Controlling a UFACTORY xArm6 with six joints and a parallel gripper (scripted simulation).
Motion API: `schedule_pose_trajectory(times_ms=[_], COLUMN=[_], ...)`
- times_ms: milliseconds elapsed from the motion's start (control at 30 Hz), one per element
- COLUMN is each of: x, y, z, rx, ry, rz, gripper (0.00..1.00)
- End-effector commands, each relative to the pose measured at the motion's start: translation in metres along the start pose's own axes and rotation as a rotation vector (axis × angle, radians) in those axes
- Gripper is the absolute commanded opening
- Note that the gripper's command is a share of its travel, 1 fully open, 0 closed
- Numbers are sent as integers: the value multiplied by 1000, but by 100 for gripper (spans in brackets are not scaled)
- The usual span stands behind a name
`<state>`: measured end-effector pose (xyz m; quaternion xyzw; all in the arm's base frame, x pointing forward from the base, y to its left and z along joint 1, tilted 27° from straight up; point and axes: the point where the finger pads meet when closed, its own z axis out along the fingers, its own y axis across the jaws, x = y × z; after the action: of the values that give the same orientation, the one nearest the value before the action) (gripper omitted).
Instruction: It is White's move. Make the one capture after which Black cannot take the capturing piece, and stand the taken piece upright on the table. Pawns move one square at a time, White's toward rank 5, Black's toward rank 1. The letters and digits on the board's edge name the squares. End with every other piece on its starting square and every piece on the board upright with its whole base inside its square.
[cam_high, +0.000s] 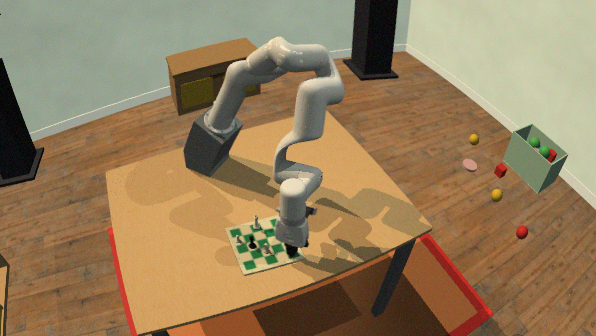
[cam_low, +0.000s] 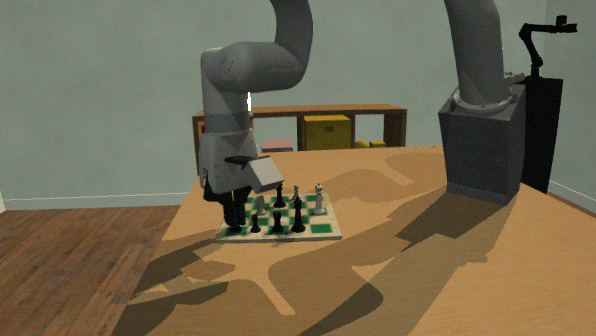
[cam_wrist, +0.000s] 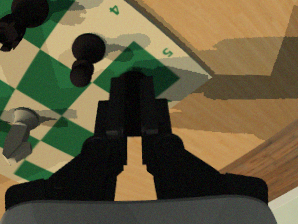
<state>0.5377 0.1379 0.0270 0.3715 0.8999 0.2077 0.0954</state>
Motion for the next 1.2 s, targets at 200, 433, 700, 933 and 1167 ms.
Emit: schedule_pose_trajectory(times_ms=[200, 433, 700, 933, 1167], x=[-1, -1, -1, -1, -1], y=[1, 1, 1, 1, 1], z=[-2, -28, -85, -100, -101], rx=[-2, -2, -2, -2, -2], ry=[-2, -2, -2, -2, -2], rz=[0, 0, 0, 0, 0], gripper=[0, 0, 0, 0, 0])
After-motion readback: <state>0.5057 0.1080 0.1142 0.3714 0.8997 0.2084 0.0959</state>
